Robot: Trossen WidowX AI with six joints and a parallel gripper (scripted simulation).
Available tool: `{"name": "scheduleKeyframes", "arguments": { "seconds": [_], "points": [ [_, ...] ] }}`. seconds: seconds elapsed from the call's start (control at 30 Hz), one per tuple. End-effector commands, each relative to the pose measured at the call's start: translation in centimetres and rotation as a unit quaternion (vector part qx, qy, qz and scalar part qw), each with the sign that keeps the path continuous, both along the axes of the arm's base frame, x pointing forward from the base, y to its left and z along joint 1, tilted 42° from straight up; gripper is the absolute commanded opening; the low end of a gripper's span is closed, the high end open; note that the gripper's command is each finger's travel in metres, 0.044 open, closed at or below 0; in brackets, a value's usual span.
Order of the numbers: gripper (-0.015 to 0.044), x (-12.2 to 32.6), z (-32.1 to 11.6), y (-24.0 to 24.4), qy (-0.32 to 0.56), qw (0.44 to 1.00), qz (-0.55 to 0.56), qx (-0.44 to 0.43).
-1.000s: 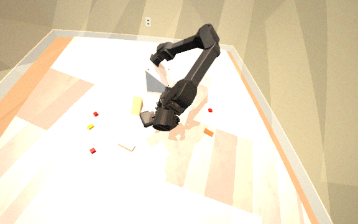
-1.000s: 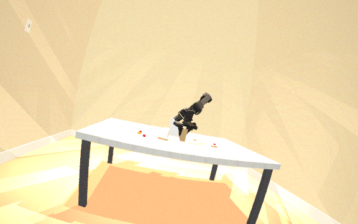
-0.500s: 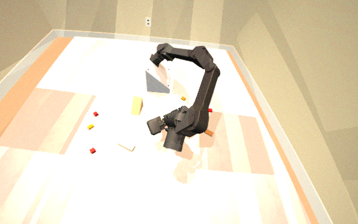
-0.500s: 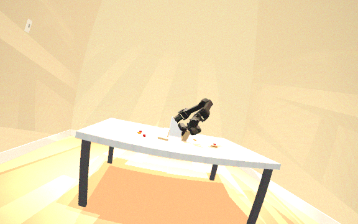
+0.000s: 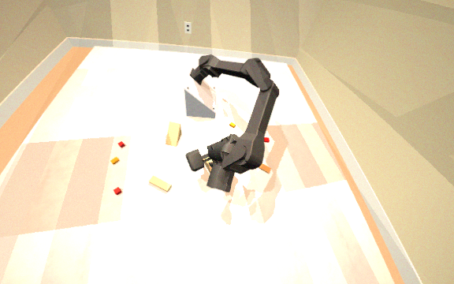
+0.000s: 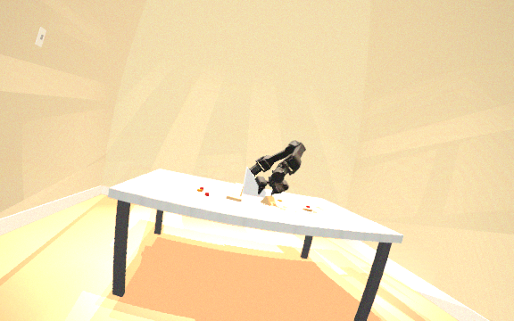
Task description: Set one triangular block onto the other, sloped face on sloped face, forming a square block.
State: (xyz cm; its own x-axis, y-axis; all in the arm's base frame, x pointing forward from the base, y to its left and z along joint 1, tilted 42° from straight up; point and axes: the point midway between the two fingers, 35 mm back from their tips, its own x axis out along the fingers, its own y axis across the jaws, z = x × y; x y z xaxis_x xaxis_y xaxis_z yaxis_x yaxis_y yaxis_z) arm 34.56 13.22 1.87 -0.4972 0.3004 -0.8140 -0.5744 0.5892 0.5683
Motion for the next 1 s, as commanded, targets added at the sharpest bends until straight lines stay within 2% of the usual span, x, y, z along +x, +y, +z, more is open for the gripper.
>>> {"name": "scheduleKeyframes", "arguments": {
  "seconds": [0.0,0.23,0.43,0.5,0.7,0.97],
  "points": [
    [0.0440,0.0,0.0,0.0,-0.001,1.000,-0.001,0.001],
    [0.0440,0.1,0.2,-0.1,-0.003,1.000,-0.002,0.001],
    [0.0440,0.2,6.7,-6.0,-0.067,0.997,-0.036,-0.002],
    [0.0440,0.0,7.6,-6.8,-0.076,0.996,-0.041,-0.003],
    [0.0440,0.9,6.9,-6.8,-0.090,0.994,-0.063,0.003],
    [0.0440,4.1,0.5,-6.4,-0.197,0.957,-0.203,0.070]
  ]
}}
